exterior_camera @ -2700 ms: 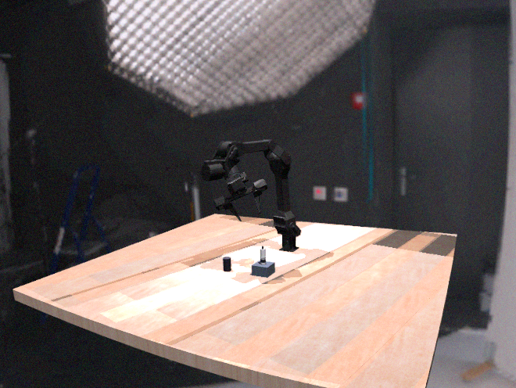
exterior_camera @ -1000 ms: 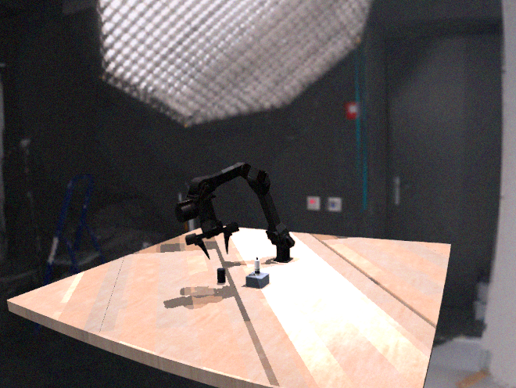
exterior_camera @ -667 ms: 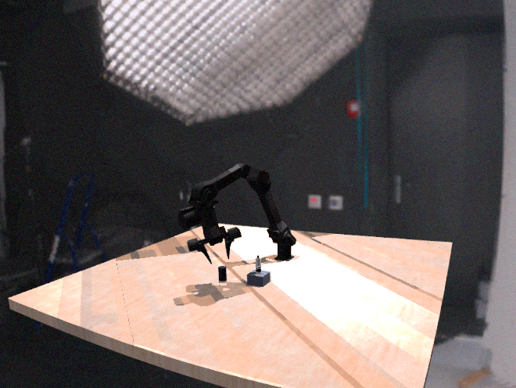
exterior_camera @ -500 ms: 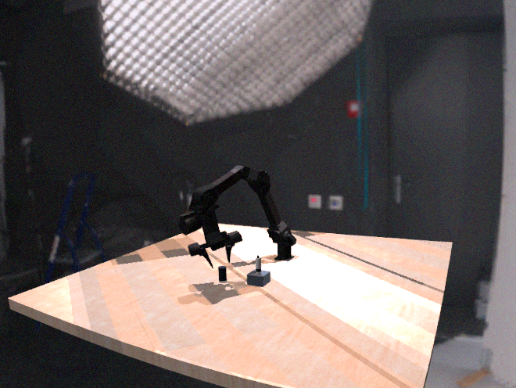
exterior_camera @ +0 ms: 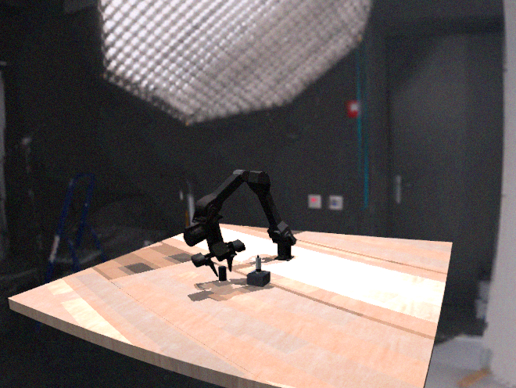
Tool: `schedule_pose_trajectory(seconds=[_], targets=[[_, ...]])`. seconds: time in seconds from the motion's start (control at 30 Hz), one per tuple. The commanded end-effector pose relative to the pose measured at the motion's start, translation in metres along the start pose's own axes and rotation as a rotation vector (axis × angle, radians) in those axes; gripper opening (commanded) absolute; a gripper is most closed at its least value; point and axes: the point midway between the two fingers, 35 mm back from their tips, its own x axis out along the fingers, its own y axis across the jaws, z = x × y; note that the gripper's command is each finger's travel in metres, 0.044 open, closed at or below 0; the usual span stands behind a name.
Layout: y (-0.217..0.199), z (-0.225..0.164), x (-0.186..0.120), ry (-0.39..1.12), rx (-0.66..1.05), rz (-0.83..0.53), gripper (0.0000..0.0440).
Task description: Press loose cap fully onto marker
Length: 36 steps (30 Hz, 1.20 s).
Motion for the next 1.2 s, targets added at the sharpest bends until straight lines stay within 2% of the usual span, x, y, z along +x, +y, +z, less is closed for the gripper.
schedule_pose_trajectory(seconds=[0.0, 0.13, 0.63, 1.17], targets=[[0.001, 0.000, 0.003, 0.015, -0.026, -0.013, 0.0177], [0.002, 0.001, -0.005, 0.014, -0.051, -0.040, 0.0074], [0.013, 0.022, -0.062, 0.001, -0.160, -0.165, 0.0064], [0.078, 0.068, -0.093, -0.009, -0.259, -0.155, 0.0042]])
